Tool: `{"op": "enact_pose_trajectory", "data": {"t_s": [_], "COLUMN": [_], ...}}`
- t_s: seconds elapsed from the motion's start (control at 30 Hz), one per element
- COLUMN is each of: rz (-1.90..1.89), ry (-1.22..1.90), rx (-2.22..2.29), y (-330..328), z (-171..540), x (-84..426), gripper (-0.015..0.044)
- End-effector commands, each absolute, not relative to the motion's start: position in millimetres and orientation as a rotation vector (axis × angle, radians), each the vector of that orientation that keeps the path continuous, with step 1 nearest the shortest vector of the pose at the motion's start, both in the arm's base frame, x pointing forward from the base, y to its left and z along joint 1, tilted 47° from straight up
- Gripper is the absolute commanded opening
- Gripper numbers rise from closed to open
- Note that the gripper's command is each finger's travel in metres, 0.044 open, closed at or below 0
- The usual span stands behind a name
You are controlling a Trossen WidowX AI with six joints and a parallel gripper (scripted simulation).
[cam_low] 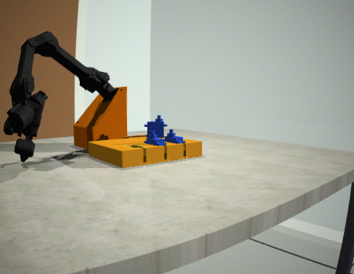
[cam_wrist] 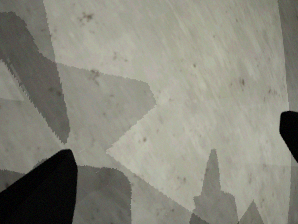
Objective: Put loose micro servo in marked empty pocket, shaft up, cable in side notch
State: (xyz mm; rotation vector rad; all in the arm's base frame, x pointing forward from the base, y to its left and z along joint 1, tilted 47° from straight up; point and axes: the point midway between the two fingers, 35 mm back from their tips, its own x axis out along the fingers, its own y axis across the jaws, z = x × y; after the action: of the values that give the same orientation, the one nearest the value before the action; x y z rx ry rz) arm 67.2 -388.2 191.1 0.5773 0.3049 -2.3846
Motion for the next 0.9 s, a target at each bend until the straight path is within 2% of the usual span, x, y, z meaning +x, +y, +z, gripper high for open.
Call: {"op": "enact_pose_trajectory", "data": {"t_s": [0.0,0.27,0.47,0.67,0.87], "rz": [-2.273,-2.112,-2.007,-1.922,-1.858], "ry": [0.29,0.256,0.254,0.251,0.269], "rx": [0.647,0.761,0.837,0.909,0.959], "y": [-365.7,-301.8,-235.3,-158.8,-80.6], "z": [151.6,90.7,47.4,5.7,-33.7], "x": [124.1,205.4,246.2,263.3,250.5], "gripper": [0.044,0.044,0.044,0.044,0.044]}}
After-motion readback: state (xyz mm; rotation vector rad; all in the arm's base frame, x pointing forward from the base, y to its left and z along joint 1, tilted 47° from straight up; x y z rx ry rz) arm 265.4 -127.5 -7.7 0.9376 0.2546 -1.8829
